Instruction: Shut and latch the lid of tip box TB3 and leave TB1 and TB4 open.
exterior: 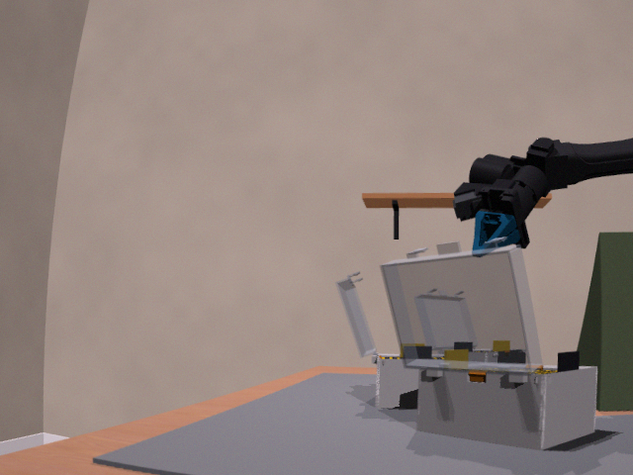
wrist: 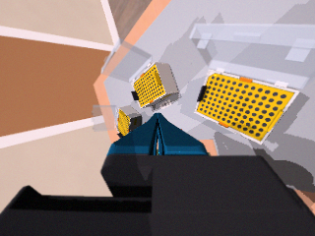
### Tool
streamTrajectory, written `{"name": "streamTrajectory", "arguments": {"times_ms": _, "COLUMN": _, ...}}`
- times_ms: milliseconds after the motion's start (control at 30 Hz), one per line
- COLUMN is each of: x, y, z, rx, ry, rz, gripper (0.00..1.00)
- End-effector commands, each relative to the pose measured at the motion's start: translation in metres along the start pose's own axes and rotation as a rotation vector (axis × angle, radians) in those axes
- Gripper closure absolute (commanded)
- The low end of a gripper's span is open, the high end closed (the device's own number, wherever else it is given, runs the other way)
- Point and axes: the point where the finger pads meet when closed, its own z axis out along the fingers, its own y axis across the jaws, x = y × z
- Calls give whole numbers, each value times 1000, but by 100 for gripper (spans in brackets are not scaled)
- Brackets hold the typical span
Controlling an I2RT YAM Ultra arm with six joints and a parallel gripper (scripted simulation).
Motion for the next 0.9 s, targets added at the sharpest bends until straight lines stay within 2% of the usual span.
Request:
{"name": "streamTrajectory", "arguments": {"times_ms": 0, "x": 17, "y": 6, "z": -3, "rx": -19, "ry": 75, "rz": -71, "gripper": 100}}
{"name": "streamTrajectory", "arguments": {"times_ms": 33, "x": 22, "y": 8, "z": -4, "rx": -23, "ry": 100, "rz": -93, "gripper": 100}}
{"name": "streamTrajectory", "arguments": {"times_ms": 167, "x": 28, "y": 10, "z": -5, "rx": -25, "ry": 110, "rz": -103, "gripper": 100}}
{"name": "streamTrajectory", "arguments": {"times_ms": 267, "x": 43, "y": 14, "z": -8, "rx": -41, "ry": 183, "rz": -170, "gripper": 100}}
{"name": "streamTrajectory", "arguments": {"times_ms": 367, "x": 49, "y": 15, "z": -9, "rx": -43, "ry": 194, "rz": -179, "gripper": 100}}
{"name": "streamTrajectory", "arguments": {"times_ms": 467, "x": 63, "y": 18, "z": -13, "rx": -59, "ry": 267, "rz": -246, "gripper": 100}}
{"name": "streamTrajectory", "arguments": {"times_ms": 567, "x": 70, "y": 19, "z": -15, "rx": -61, "ry": 277, "rz": -255, "gripper": 100}}
{"name": "streamTrajectory", "arguments": {"times_ms": 600, "x": 71, "y": 23, "z": -12, "rx": -32, "ry": 273, "rz": -240, "gripper": 100}}
{"name": "streamTrajectory", "arguments": {"times_ms": 667, "x": 71, "y": 23, "z": -12, "rx": -32, "ry": 273, "rz": -240, "gripper": 100}}
{"name": "streamTrajectory", "arguments": {"times_ms": 867, "x": 80, "y": 43, "z": 9, "rx": 145, "ry": 250, "rz": -147, "gripper": 100}}
